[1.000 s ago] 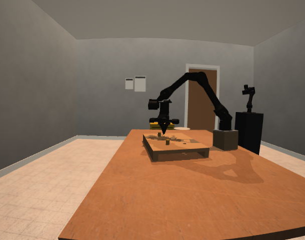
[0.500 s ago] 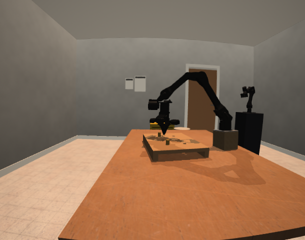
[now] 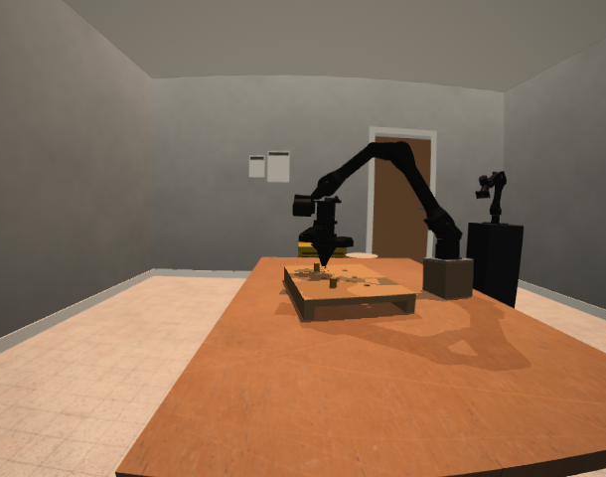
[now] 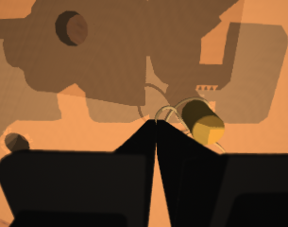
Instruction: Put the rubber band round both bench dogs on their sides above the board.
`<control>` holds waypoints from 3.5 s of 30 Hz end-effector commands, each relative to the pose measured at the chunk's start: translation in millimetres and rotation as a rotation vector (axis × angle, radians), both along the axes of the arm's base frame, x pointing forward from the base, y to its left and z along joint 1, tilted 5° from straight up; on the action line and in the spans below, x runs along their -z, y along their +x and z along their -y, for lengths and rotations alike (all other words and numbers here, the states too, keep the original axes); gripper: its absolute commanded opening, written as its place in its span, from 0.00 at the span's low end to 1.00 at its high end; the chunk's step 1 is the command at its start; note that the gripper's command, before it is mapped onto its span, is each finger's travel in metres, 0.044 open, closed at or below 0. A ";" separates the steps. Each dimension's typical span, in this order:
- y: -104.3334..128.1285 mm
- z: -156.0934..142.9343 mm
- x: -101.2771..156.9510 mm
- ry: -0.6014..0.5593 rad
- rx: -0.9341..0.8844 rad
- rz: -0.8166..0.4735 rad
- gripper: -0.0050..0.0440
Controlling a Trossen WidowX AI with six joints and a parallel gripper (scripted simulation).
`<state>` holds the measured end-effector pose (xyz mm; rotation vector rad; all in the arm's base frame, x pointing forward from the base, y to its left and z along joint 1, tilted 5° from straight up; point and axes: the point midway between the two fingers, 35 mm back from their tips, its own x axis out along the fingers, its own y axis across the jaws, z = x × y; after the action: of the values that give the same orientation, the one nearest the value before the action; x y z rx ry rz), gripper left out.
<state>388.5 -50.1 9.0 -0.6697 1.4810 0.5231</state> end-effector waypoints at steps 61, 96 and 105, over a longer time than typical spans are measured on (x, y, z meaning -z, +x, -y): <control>10.9 -53.4 5.8 0.024 0.577 0.056 0.00; 2.3 -99.1 10.2 0.026 0.577 0.054 0.00; -0.9 -113.7 12.4 0.025 0.577 0.052 0.00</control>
<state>387.0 58.2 -9.8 -0.2122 1.5489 0.0800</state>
